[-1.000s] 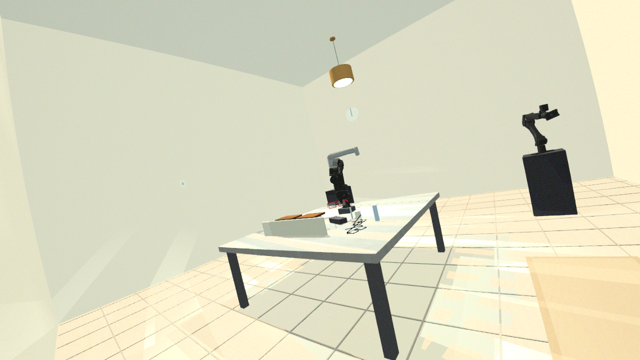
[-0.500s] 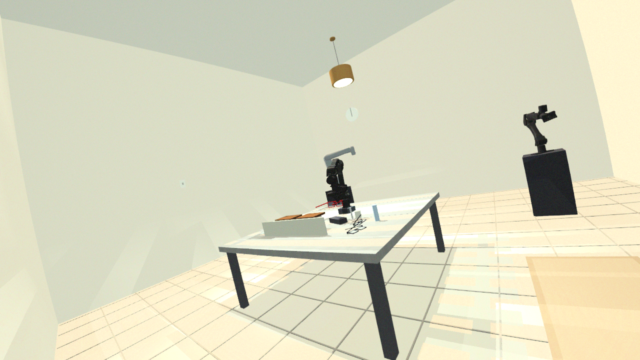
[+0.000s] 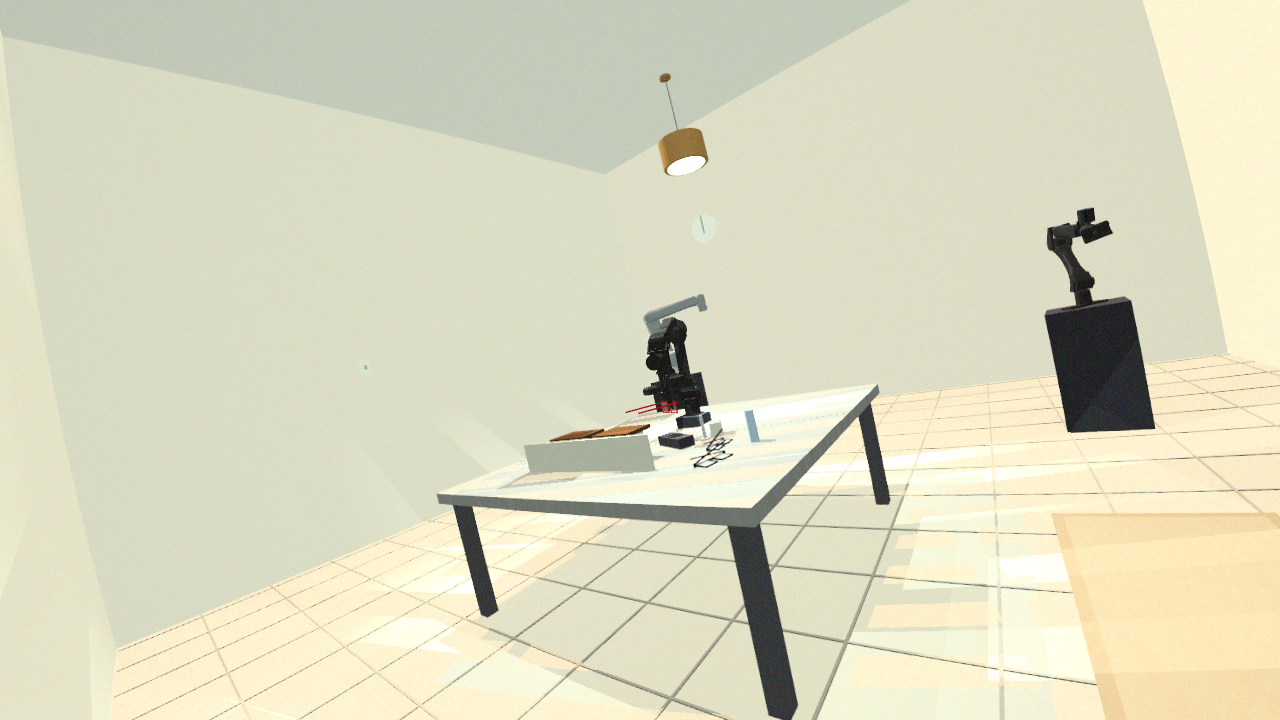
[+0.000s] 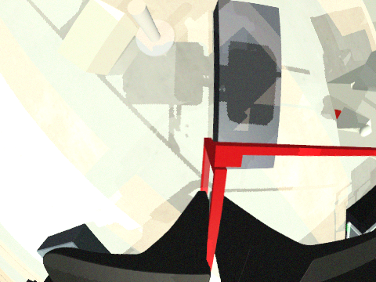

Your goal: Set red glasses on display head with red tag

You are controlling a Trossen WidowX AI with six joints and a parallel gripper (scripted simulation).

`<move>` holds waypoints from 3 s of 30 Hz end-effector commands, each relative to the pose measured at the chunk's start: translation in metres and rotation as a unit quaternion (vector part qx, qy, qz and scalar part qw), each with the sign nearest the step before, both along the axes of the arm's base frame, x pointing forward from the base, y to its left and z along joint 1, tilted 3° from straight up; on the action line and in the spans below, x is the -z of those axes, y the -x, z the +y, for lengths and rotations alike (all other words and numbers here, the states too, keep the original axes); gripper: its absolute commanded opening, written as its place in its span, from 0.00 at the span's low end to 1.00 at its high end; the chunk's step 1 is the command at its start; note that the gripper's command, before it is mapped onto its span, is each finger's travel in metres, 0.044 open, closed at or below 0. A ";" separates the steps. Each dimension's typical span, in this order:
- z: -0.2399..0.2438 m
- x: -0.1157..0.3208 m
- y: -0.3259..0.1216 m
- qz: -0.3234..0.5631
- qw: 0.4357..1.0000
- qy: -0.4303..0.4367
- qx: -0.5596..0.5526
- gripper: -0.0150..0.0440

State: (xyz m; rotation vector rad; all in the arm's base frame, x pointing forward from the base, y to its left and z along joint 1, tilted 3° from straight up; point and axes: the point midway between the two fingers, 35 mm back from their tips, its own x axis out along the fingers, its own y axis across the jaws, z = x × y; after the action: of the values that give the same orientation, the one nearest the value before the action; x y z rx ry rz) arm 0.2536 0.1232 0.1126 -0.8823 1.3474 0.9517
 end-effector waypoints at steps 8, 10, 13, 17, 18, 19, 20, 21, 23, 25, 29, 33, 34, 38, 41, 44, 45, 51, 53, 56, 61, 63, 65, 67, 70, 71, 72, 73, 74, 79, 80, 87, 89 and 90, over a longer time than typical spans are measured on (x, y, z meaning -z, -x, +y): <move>-0.016 0.001 -0.004 0.010 0.974 0.003 0.228 0.25; -0.018 0.001 -0.005 0.012 0.964 0.003 0.266 0.25; -0.022 0.001 -0.006 0.014 0.946 0.004 0.323 0.25; -0.028 0.001 -0.007 0.017 0.918 0.005 0.397 0.25; -0.029 0.001 -0.007 0.018 0.910 0.005 0.415 0.25; -0.030 0.001 -0.007 0.019 0.901 0.005 0.433 0.25; -0.032 0.001 -0.008 0.019 0.892 0.005 0.451 0.25; -0.033 0.001 -0.008 0.020 0.883 0.005 0.468 0.25; -0.036 0.002 -0.008 0.022 0.864 0.006 0.503 0.25; -0.038 0.002 -0.009 0.023 0.843 0.006 0.537 0.25; -0.044 0.002 -0.010 0.026 0.798 0.006 0.602 0.25; -0.049 0.002 -0.010 0.028 0.748 0.007 0.663 0.25; -0.050 0.002 -0.011 0.029 0.734 0.007 0.678 0.25; -0.056 0.002 -0.011 0.031 0.678 0.007 0.734 0.25; -0.060 0.003 -0.012 0.033 0.633 0.007 0.773 0.25; -0.063 0.003 -0.012 0.034 0.586 0.008 0.809 0.25; -0.065 0.003 -0.012 0.035 0.570 0.008 0.821 0.25; -0.073 0.003 -0.012 0.037 0.468 0.008 0.883 0.25; -0.075 0.003 -0.013 0.038 0.433 0.008 0.901 0.25; -0.079 0.004 -0.013 0.039 0.379 0.008 0.925 0.25; -0.086 0.004 -0.013 0.040 0.285 0.008 0.958 0.25; -0.089 0.004 -0.013 0.040 0.247 0.008 0.968 0.25; -0.091 0.004 -0.013 0.041 0.208 0.008 0.977 0.25; -0.094 0.004 -0.012 0.041 0.169 0.008 0.985 0.25; -0.098 0.005 -0.012 0.041 0.110 0.008 0.993 0.25; -0.099 0.005 -0.012 0.041 0.090 0.008 0.995 0.25; -0.100 0.005 -0.012 0.041 0.071 0.008 0.997 0.25; -0.102 0.005 -0.012 0.041 0.051 0.008 0.998 0.25; -0.103 0.005 -0.012 0.041 0.031 0.008 0.999 0.25; -0.109 0.005 -0.011 0.041 -0.068 0.007 0.997 0.25; -0.111 0.005 -0.011 0.041 -0.088 0.007 0.995 0.25; -0.120 0.006 -0.010 0.040 -0.225 0.006 0.974 0.25; -0.122 0.006 -0.010 0.039 -0.264 0.006 0.964 0.25; -0.122 0.006 -0.010 0.039 -0.264 0.006 0.964 0.25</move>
State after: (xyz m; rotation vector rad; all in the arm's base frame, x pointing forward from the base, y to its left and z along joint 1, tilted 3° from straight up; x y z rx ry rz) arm 0.2638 0.0050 0.1070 -2.4765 -1.0417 2.4598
